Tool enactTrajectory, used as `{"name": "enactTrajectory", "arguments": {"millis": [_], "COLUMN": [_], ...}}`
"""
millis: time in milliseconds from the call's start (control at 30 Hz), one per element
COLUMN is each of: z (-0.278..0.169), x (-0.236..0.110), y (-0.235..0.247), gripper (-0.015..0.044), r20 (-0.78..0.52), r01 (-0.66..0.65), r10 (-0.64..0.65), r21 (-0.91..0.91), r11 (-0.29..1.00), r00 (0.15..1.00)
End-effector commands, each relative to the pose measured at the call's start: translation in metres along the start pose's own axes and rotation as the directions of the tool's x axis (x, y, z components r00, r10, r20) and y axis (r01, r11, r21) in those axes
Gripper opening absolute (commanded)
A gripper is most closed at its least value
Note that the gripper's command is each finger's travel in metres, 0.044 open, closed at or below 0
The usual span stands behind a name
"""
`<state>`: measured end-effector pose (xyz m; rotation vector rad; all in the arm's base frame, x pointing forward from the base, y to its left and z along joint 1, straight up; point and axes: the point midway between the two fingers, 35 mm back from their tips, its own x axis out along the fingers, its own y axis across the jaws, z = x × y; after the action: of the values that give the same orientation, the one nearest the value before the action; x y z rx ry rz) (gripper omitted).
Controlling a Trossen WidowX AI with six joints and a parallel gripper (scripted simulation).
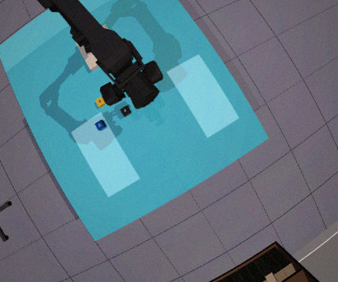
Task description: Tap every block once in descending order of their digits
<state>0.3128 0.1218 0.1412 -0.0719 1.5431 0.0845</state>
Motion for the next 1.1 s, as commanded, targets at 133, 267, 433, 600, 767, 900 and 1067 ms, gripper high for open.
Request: {"name": "enactTrajectory", "arguments": {"millis": [133, 267, 433, 600, 767, 900, 1067], "z": [0.023, 0.026, 0.023, 0.019, 0.022, 0.019, 0.019], "x": [-0.002, -0.003, -0.004, -0.004, 0.029, 0.075, 0.077], "y": [-0.079, -0.124, -0.18, -0.203, -0.204, -0.204, -0.204], "gripper": [0.04, 0.04, 0.04, 0.04, 0.0295, 0.019, 0.0059], "r20": [0.009, 0.007, 0.005, 0.005, 0.005, 0.005, 0.005], "r01": [0.009, 0.01, 0.011, 0.011, 0.011, 0.011, 0.011], "r10": [-0.009, -0.01, -0.011, -0.011, -0.011, -0.011, -0.011], "r21": [-0.012, -0.037, -0.068, -0.08, -0.08, -0.08, -0.08], "r11": [1.0, 0.999, 0.998, 0.997, 0.997, 0.997, 0.997], "r00": [1.0, 1.0, 1.0, 1.0, 1.0, 1.0, 1.0]}}
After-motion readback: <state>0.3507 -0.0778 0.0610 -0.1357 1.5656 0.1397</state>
